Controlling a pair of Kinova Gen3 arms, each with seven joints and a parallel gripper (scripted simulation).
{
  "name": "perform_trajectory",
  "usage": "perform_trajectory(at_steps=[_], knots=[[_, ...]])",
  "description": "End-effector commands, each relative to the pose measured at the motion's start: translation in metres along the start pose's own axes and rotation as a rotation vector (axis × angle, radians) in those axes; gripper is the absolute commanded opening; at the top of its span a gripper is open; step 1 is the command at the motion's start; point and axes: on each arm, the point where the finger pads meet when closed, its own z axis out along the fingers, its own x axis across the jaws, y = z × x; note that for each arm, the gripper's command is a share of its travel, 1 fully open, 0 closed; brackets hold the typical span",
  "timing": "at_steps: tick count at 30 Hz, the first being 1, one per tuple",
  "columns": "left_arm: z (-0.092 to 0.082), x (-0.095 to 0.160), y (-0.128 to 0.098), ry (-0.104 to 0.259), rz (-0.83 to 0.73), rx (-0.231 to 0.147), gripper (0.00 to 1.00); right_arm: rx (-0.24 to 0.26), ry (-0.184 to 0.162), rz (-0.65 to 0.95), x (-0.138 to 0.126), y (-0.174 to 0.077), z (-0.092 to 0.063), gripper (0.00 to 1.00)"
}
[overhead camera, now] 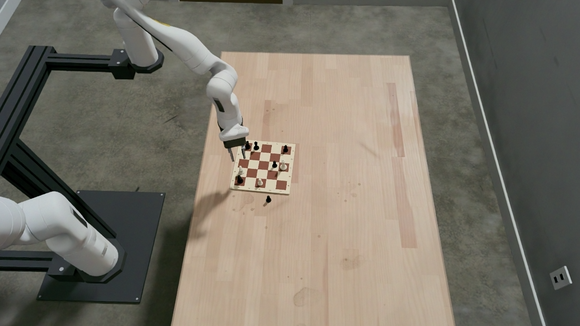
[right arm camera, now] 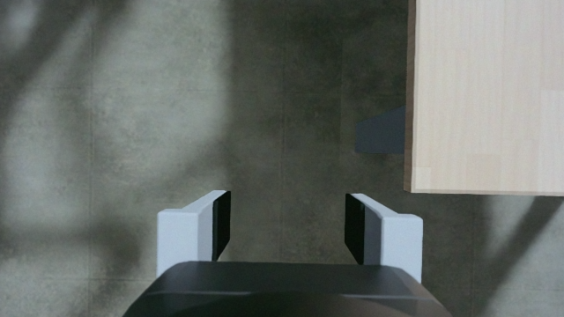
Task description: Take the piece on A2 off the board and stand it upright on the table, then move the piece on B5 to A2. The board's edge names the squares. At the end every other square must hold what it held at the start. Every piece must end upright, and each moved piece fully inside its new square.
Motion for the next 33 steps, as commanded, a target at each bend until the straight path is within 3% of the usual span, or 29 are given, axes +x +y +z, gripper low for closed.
perform_trajectory(at_steps=[1,33], knots=[[-0.0010,-0.0004,-0.0007,-0.001,0.000,0.002,0.73,-0.002,0.000,0.000,0.0000,0.0004,-0.0007,1.00],[0.0018,-0.0004,-0.0007,-0.001,0.000,0.002,0.73,-0.002,0.000,0.000,0.0000,0.0004,-0.0007,1.00]])
